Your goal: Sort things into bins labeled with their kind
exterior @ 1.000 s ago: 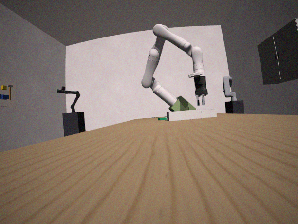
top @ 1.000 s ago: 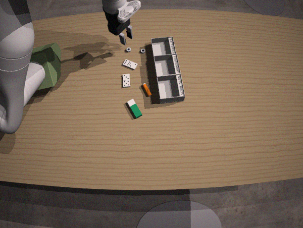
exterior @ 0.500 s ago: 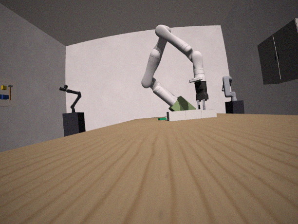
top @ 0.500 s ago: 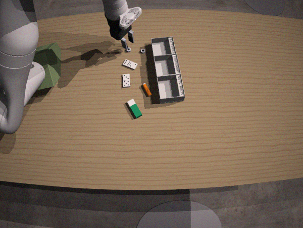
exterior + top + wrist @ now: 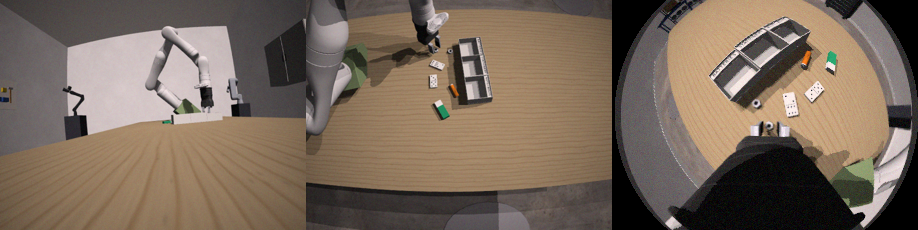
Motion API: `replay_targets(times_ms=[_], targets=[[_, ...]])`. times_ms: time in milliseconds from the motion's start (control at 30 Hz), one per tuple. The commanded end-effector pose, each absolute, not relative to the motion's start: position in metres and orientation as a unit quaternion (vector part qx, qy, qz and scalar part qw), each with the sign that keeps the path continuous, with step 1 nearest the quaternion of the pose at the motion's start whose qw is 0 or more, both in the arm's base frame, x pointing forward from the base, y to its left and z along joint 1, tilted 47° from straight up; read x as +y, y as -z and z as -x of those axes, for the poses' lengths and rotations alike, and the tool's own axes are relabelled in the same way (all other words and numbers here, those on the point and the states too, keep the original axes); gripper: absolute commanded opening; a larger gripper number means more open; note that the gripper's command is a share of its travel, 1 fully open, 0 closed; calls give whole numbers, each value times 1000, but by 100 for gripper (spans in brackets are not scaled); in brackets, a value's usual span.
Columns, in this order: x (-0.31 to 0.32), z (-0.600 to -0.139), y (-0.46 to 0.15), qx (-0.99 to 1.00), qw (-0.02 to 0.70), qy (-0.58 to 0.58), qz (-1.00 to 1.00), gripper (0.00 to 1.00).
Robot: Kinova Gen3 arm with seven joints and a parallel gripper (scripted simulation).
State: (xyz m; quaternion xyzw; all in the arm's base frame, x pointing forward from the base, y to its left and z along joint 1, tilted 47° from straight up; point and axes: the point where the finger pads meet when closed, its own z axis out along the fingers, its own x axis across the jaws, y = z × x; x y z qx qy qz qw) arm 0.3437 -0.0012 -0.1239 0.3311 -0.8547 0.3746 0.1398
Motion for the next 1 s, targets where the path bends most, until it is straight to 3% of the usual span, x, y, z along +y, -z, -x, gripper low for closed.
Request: replay_targets(times_ms=[0,767,800,967], targets=[[0,-345,124,-855,139,-374,-331,64],[-9,-346,133,-855,139,-374,-331,64],[-9,-346,133,-855,139,-374,-331,34],[-9,-346,133,-855,139,-374,-331,34]])
